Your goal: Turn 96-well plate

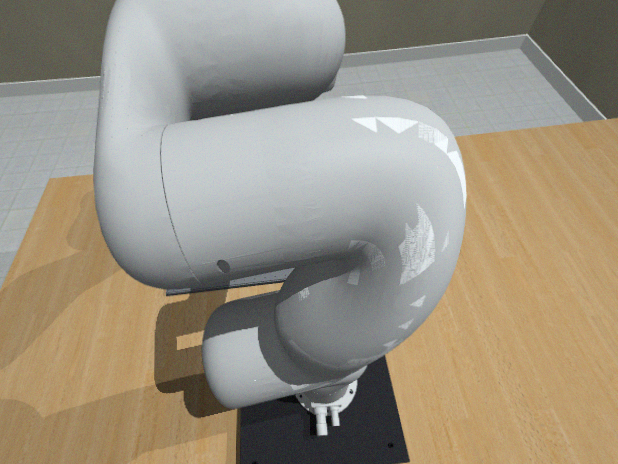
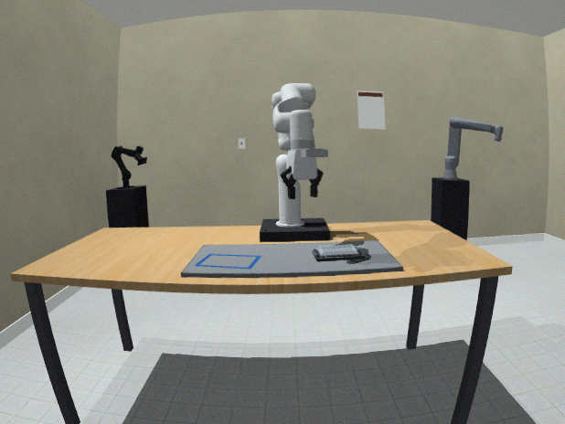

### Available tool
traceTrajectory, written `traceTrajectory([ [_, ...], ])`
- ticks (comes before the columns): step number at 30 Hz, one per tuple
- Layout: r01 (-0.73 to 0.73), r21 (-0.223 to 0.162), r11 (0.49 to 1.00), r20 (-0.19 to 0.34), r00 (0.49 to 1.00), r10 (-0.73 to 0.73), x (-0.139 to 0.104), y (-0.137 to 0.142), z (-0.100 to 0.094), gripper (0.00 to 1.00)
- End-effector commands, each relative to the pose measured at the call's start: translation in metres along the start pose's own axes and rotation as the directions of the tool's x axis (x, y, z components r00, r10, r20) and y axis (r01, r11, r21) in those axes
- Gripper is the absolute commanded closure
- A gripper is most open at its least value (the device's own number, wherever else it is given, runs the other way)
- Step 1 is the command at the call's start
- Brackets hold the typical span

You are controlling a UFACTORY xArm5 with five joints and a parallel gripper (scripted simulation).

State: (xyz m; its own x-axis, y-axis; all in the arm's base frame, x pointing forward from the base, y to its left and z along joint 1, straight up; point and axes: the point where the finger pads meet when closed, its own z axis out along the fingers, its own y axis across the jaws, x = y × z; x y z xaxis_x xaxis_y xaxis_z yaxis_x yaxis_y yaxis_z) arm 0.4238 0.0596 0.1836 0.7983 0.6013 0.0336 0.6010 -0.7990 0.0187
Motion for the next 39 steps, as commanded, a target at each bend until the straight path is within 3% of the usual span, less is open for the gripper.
traceTrajectory([
  [1, 0.165, 0.007, 0.986, -0.005, 0.986, -0.165, 0.012, -0.015, 0.015, 0.0],
  [10, 0.449, 0.015, 0.893, -0.003, 0.894, -0.449, 0.032, -0.043, 0.045, 0.0],
  [13, 0.478, 0.016, 0.878, -0.003, 0.878, -0.478, 0.034, -0.046, 0.048, 0.0],
  [20, 0.668, 0.022, 0.744, -0.003, 0.744, -0.668, 0.049, -0.068, 0.071, 0.0],
  [27, 0.822, 0.029, 0.569, -0.004, 0.569, -0.822, 0.064, -0.09, 0.093, 0.0],
  [29, 0.822, 0.029, 0.569, -0.004, 0.569, -0.822, 0.064, -0.09, 0.093, 0.0],
  [31, 0.858, 0.03, 0.513, -0.005, 0.513, -0.858, 0.068, -0.096, 0.099, 0.0],
  [39, 0.859, 0.03, 0.511, -0.005, 0.512, -0.859, 0.068, -0.096, 0.099, 0.0],
])
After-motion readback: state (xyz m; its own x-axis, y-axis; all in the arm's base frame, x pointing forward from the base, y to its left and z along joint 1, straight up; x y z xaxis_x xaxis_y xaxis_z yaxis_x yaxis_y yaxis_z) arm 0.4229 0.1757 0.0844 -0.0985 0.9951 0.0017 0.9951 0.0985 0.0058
